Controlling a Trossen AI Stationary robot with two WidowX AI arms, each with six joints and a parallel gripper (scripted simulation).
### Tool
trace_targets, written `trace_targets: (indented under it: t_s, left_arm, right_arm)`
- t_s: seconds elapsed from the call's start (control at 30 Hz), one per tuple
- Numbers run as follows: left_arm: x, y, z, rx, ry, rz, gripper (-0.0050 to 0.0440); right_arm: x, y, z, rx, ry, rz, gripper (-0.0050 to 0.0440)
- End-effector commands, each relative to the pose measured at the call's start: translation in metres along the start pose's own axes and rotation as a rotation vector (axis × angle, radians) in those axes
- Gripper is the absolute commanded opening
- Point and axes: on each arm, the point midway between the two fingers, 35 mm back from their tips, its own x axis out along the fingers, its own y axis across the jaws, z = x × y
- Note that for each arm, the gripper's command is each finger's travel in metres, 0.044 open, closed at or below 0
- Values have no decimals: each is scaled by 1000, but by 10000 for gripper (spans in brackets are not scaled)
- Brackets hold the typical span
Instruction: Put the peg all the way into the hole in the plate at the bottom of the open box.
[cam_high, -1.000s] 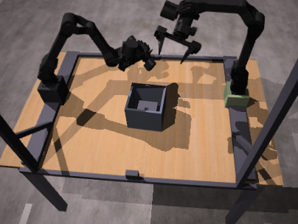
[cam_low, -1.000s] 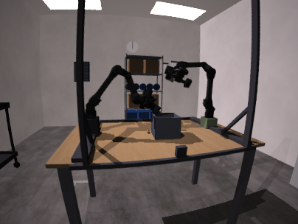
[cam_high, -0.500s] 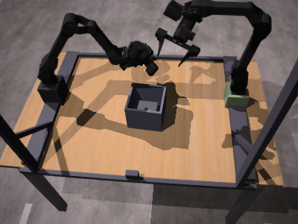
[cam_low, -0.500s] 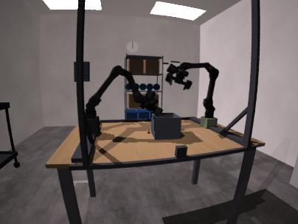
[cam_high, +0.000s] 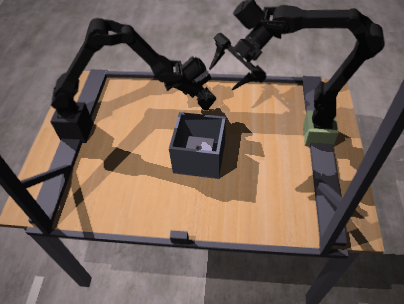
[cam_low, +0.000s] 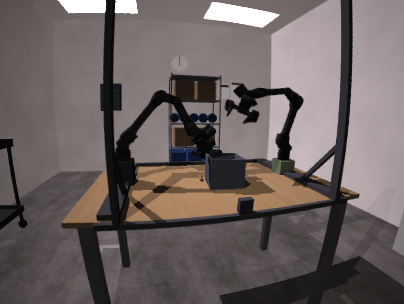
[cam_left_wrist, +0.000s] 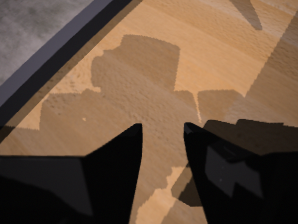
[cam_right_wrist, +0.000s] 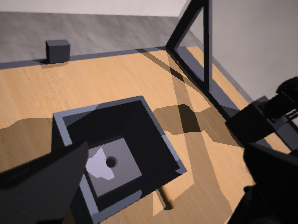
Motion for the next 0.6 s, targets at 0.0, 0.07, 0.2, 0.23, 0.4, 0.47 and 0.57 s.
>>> trace_targets:
  t_s: [0.0,0.07,0.2,0.23,0.4,0.47,0.57]
  left_arm:
    - [2,-8,-6,-98,130,-52,125]
    - [0,-11,-14,-144,196,-67,125]
    - [-5,-15,-29,-242,335,-86,125]
    - [-7,-16,-34,-264,367,-87,125]
    - [-12,-17,-42,-311,437,-87,125]
    - [-15,-19,-45,-343,478,-87,125]
    - [-21,-21,-51,-393,542,-84,125]
  right_arm:
    - [-6,-5,3,55,8,-135,440]
    - [-8,-9,3,88,4,-191,440]
    - [-13,-16,5,159,-19,-304,440]
    - [-15,-18,6,174,-28,-328,440]
    - [-19,-23,7,212,-48,-383,440]
    - [-22,-24,7,236,-62,-418,440]
    - [-27,-27,9,273,-88,-470,440]
